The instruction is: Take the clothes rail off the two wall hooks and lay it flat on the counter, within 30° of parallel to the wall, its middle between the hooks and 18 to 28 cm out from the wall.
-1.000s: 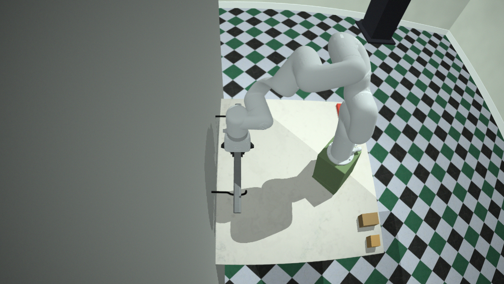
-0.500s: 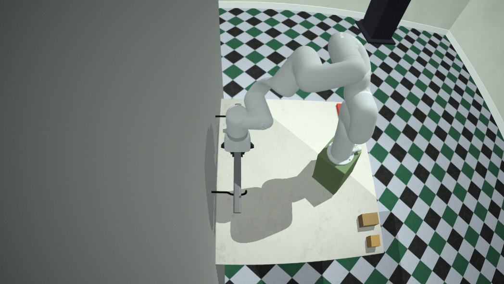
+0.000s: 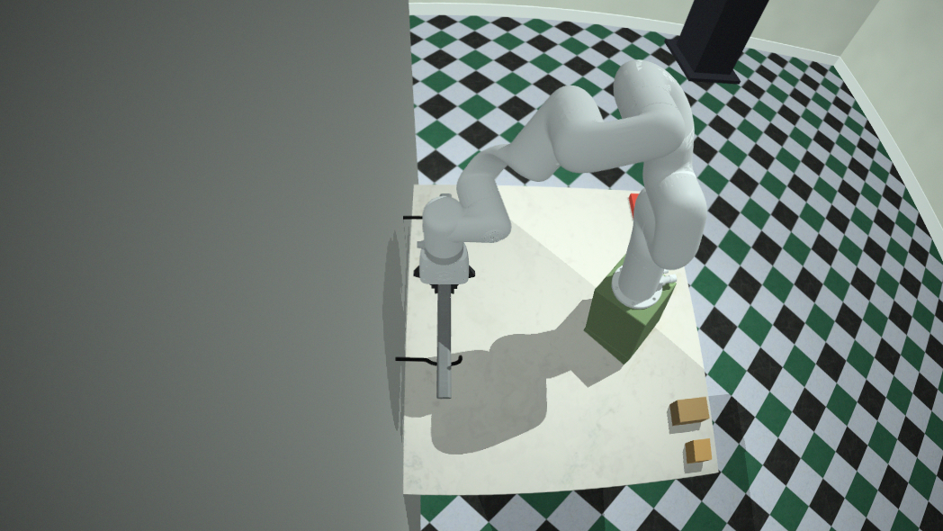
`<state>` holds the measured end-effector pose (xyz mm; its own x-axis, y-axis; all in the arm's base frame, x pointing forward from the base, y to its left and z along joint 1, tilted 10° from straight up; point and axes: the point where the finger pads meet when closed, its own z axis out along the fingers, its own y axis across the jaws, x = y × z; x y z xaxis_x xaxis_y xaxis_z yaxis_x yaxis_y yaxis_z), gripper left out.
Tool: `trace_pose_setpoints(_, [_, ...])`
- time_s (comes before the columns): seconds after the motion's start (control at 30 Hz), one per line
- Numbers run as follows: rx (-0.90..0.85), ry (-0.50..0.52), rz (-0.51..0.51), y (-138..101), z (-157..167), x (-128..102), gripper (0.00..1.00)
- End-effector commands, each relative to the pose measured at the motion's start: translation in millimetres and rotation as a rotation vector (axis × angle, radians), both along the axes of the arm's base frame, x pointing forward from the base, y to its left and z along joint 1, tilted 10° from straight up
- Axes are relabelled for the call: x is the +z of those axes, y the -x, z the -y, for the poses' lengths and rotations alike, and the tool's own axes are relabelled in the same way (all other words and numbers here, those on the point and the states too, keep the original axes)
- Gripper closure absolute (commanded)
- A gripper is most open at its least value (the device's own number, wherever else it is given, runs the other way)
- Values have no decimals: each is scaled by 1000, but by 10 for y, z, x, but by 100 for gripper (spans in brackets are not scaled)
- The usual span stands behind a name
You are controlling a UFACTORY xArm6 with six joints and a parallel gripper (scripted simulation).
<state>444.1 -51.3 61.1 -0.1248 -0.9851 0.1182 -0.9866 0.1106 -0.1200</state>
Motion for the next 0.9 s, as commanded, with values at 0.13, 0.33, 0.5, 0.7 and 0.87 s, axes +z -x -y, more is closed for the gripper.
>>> trace_pose_setpoints(0.13, [0, 0, 4, -15, 0, 15, 100])
trace_pose_setpoints(0.33, [0, 0, 4, -14, -3, 34, 100])
trace_pose_setpoints(0.5, [0, 0, 4, -10, -7, 68, 100])
trace_pose_setpoints(0.7, [0, 0, 4, -7, -11, 94, 100])
trace_pose_setpoints(0.87, [0, 0, 4, -4, -15, 127, 100])
